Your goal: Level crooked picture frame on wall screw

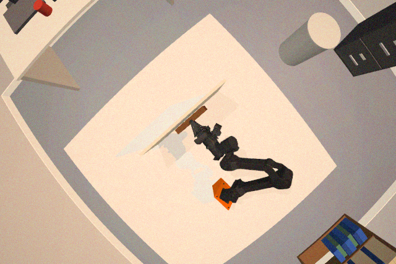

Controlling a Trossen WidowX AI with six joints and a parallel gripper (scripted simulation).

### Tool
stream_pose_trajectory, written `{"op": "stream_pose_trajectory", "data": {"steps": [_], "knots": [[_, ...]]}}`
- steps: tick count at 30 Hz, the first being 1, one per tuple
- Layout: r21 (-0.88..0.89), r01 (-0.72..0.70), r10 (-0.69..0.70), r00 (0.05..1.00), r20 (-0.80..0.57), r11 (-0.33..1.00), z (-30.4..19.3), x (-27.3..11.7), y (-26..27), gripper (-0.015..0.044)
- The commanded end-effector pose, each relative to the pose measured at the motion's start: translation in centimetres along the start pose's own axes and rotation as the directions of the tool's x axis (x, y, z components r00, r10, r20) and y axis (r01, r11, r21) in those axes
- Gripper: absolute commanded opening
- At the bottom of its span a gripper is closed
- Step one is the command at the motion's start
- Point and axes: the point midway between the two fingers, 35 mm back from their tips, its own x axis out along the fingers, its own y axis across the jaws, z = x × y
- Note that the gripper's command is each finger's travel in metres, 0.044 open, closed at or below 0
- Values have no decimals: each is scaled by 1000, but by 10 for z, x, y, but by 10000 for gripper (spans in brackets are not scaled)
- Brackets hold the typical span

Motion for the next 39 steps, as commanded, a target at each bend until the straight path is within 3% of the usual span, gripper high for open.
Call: {"op": "stream_pose_trajectory", "data": {"steps": [1, 31, 39], "knots": [[0, -1, 1, 1000, 0, 1000, 0, 0, 1, 0], [147, 1, 0, 1000, -3, 989, 0, 0, -3, 0], [128, 3, -2, 1000, -4, 992, 0, 0, -3, 210]]}}
